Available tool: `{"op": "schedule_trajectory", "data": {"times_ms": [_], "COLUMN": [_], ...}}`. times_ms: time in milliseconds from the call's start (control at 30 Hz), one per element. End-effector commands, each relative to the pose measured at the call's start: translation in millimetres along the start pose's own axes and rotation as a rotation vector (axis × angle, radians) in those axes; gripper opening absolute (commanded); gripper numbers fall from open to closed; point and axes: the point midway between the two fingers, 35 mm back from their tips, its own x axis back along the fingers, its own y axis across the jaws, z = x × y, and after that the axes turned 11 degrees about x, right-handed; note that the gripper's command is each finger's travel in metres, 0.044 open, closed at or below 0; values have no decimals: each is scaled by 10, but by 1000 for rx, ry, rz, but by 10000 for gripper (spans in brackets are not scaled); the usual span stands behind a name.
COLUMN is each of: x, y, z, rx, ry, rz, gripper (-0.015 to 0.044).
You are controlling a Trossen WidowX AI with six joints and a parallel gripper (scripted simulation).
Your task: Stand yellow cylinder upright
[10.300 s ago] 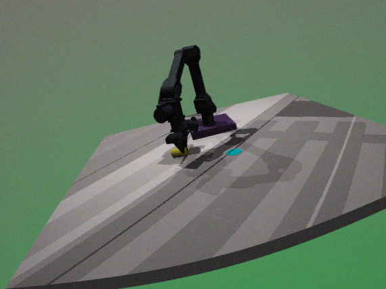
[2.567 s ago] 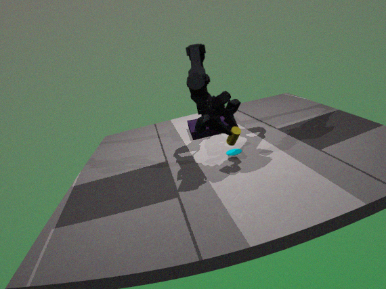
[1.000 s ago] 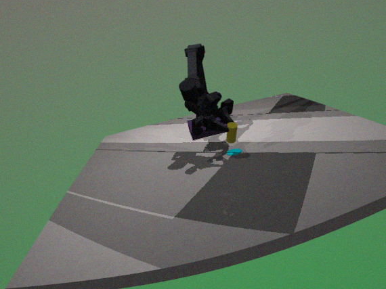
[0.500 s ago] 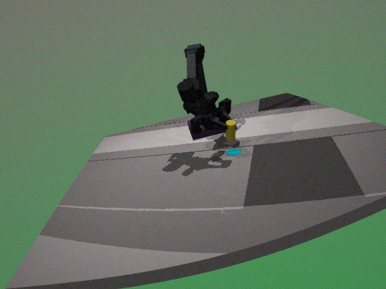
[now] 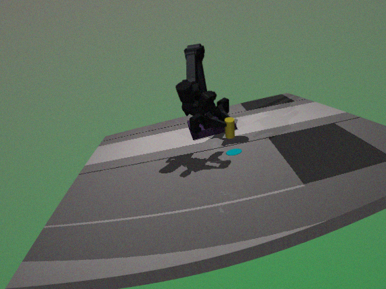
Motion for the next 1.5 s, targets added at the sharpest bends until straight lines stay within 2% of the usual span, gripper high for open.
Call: {"op": "schedule_trajectory", "data": {"times_ms": [0,1467], "x": [39,403], "y": [17,333], "z": [-11,-26], "rx": [5,94], "ry": [-23,-194], "rz": [-4,-61], "gripper": [105,105]}}
